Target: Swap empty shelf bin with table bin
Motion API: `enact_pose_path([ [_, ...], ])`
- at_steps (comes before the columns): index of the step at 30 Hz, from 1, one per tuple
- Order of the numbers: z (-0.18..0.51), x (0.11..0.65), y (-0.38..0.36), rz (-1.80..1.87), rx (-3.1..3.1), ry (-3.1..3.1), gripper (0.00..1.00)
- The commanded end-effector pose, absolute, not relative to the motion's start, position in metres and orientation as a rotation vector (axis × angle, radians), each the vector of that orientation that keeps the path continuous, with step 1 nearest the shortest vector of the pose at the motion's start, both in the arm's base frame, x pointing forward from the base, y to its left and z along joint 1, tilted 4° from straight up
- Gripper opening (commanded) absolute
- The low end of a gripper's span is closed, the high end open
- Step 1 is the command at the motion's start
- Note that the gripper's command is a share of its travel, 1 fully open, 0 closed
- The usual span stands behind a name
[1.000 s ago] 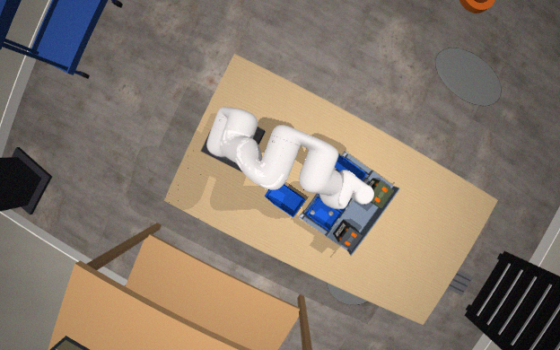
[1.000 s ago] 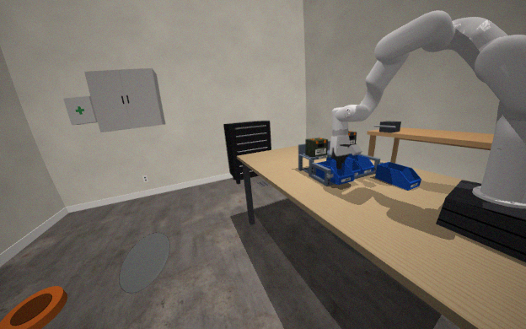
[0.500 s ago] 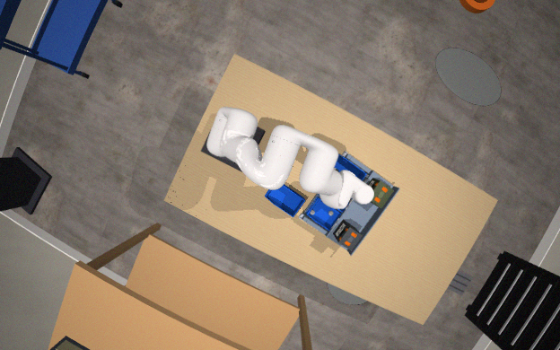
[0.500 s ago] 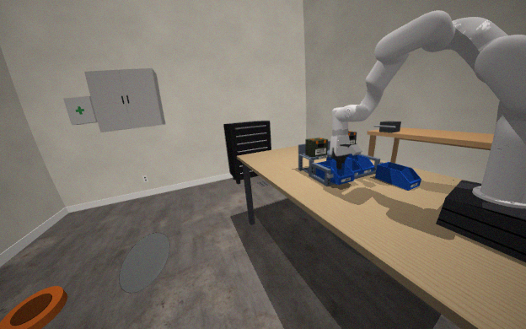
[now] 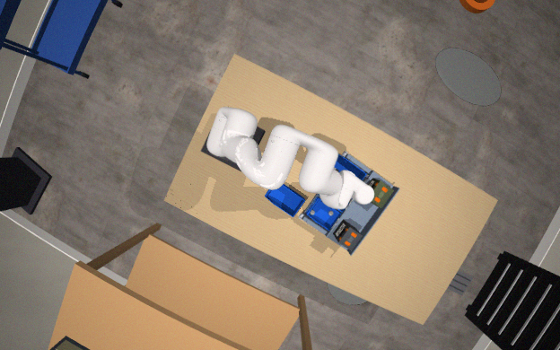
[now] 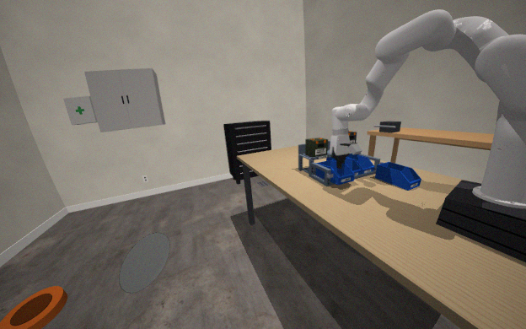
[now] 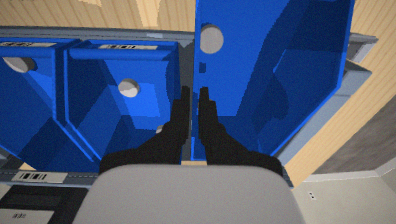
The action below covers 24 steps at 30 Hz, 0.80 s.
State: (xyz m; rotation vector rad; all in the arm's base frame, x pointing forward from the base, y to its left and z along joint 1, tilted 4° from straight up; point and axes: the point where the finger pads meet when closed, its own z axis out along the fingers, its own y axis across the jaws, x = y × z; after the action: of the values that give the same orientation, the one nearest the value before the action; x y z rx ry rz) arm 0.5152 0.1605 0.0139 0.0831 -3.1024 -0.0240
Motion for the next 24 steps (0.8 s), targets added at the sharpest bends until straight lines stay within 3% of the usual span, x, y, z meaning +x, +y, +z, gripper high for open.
enact_pose_path([
  [1,0.019,0.517,0.161,-0.026,0.083,-3.107,0.1],
  [24,0.044,0.515,0.16,-0.026,0.083,-3.107,0.1],
])
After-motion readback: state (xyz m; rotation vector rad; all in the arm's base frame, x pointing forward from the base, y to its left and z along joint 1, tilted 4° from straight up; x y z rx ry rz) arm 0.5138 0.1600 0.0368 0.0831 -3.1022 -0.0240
